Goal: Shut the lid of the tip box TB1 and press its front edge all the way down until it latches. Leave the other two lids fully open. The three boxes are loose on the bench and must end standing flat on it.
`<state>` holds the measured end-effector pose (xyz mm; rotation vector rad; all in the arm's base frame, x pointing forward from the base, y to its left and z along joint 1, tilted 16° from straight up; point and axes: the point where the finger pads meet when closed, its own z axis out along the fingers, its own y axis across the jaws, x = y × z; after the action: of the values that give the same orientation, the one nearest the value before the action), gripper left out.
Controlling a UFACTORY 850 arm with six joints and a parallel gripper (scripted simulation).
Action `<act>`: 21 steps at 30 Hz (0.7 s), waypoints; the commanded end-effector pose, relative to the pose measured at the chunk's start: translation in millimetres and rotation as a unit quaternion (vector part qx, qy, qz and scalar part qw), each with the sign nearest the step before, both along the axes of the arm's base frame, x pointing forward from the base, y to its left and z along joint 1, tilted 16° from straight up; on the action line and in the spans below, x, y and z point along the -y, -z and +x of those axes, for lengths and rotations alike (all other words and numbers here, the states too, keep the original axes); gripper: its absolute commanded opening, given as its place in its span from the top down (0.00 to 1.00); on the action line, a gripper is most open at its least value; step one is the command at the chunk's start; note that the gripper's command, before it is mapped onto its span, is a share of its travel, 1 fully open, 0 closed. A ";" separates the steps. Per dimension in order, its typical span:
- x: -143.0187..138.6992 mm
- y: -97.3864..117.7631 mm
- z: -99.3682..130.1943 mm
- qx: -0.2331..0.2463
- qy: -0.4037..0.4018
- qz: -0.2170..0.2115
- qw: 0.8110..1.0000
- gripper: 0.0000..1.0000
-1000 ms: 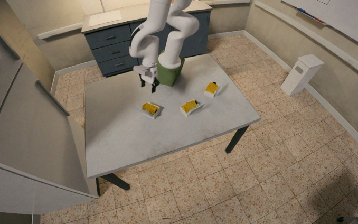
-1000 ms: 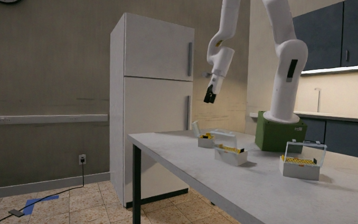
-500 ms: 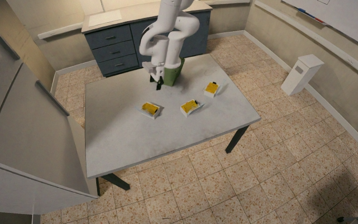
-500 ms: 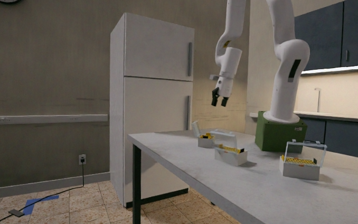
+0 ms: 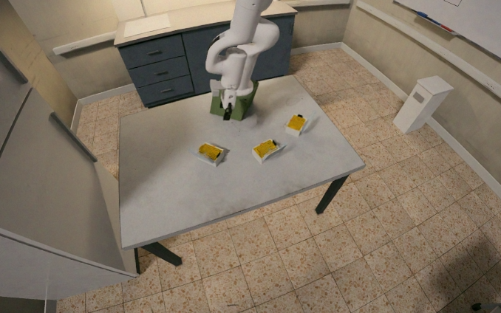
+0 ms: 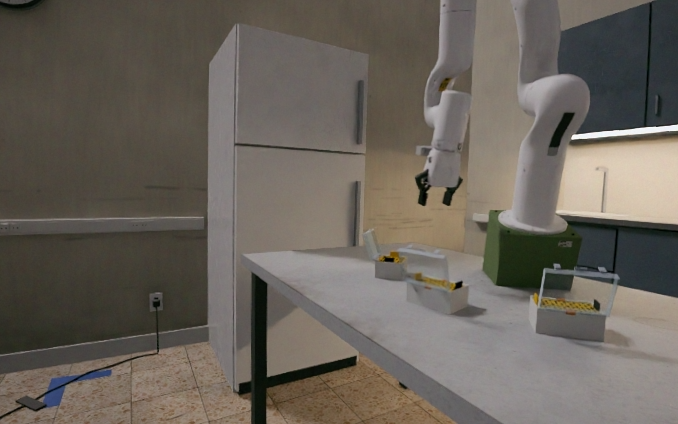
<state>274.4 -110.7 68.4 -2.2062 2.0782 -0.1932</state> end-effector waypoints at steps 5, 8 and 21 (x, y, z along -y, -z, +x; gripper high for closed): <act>-4.6 4.7 -2.7 -0.003 0.010 -0.004 1.000 0.00; -8.2 19.1 -0.6 -0.003 0.010 -0.004 1.000 0.00; -22.5 76.8 7.8 -0.003 0.010 -0.004 1.000 0.00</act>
<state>278.9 -90.5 3.0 -2.1950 2.1056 -0.1925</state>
